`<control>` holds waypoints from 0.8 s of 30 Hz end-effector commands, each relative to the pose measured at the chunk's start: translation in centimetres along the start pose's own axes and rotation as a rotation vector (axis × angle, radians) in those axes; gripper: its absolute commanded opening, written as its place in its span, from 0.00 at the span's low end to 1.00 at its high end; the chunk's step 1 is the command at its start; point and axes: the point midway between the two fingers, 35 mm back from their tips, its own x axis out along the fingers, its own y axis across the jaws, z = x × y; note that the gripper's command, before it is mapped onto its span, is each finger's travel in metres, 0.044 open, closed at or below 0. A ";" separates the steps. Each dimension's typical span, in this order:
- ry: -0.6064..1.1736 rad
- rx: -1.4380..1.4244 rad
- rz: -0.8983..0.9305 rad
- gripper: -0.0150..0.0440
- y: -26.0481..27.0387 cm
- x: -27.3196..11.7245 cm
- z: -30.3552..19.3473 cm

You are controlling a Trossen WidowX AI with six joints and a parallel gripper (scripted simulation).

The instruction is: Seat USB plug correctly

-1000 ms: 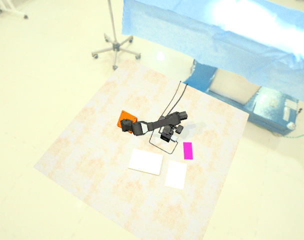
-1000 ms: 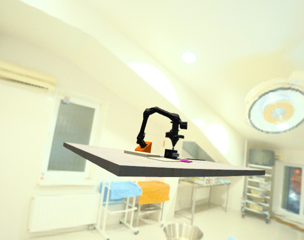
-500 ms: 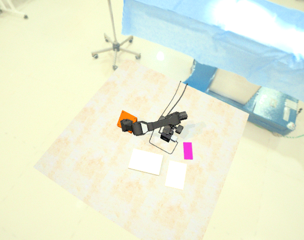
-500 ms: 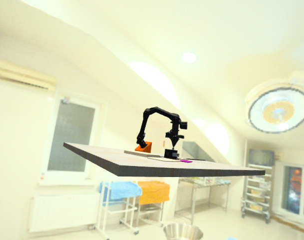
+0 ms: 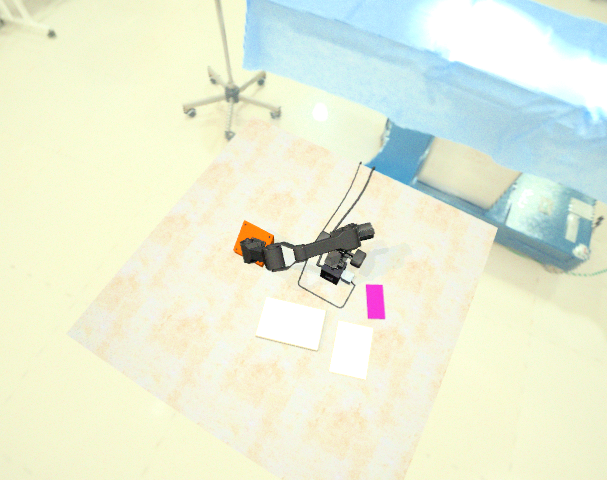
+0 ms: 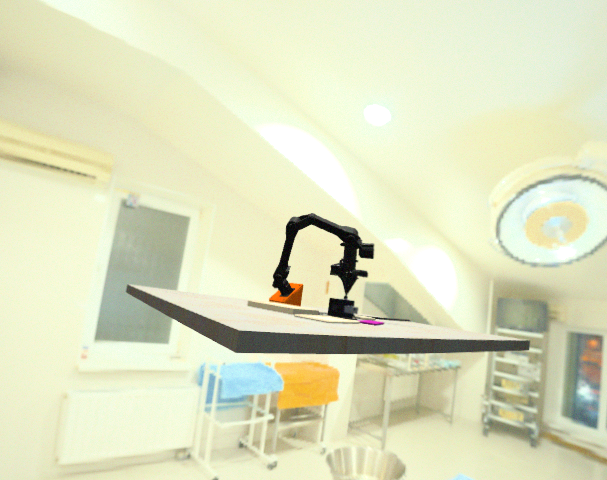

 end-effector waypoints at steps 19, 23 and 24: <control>0.000 0.000 0.000 0.42 0.0 0.0 0.0; 0.000 0.000 0.000 0.42 0.0 0.0 0.0; 0.000 0.000 0.000 0.42 0.0 0.0 0.0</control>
